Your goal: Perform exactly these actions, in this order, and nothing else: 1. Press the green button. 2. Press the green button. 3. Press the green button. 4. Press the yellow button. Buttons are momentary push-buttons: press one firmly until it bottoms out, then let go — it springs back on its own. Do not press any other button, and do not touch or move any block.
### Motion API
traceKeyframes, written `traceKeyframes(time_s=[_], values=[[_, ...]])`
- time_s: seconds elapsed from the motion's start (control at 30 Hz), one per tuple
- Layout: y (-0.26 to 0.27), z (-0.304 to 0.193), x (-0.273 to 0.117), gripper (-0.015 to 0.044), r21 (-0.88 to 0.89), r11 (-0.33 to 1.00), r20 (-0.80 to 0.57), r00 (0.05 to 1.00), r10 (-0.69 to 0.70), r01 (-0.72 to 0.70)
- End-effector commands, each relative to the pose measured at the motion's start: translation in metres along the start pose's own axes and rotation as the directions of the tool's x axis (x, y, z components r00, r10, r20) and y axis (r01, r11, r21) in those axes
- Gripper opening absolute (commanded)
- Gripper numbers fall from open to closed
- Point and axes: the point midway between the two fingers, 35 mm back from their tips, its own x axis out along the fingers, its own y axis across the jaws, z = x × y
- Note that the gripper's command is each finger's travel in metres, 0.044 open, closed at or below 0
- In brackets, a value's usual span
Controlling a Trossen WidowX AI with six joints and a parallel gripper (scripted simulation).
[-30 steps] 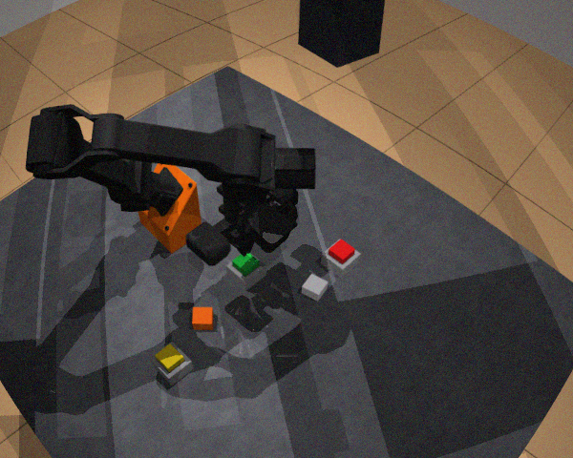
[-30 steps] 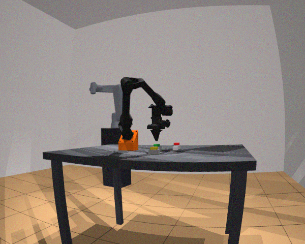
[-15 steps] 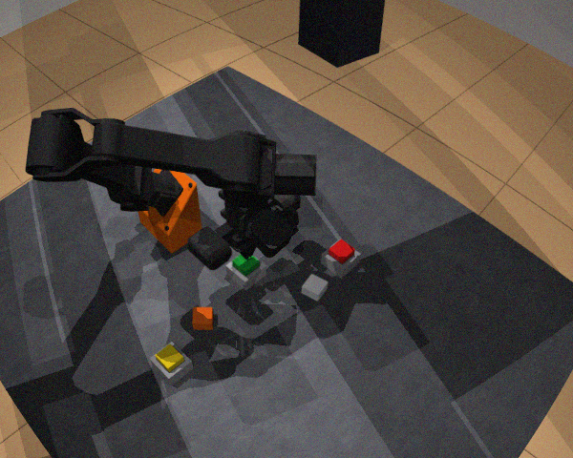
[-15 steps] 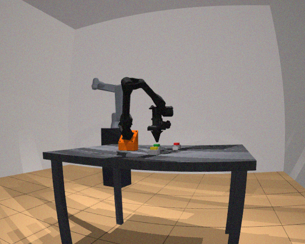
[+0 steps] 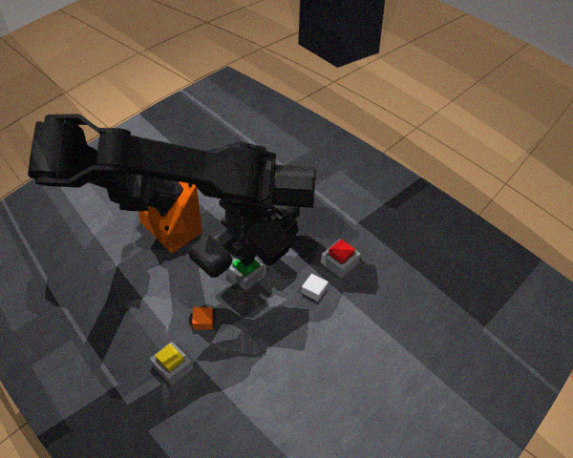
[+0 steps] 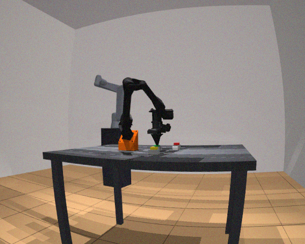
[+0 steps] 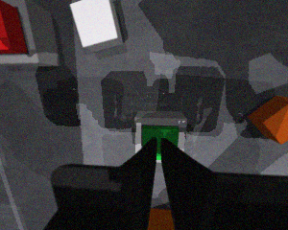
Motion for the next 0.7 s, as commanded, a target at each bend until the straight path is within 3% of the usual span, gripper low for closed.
traceKeyframes(time_s=[0.0, 0.43, 0.57, 0.67], values=[[-0.001, -0.003, 0.003, 0.0020, -0.011, 1.000, -0.004, 1.000, -0.010, 0.010], [-0.001, -0.003, 0.003, 0.0020, -0.011, 1.000, -0.004, 1.000, -0.010, 0.010], [0.000, -0.002, -0.029, 0.0020, -0.011, 1.000, -0.004, 1.000, -0.008, 0.008], [-0.001, -0.002, -0.032, 0.0020, -0.012, 1.000, -0.005, 1.000, -0.008, 0.008]])
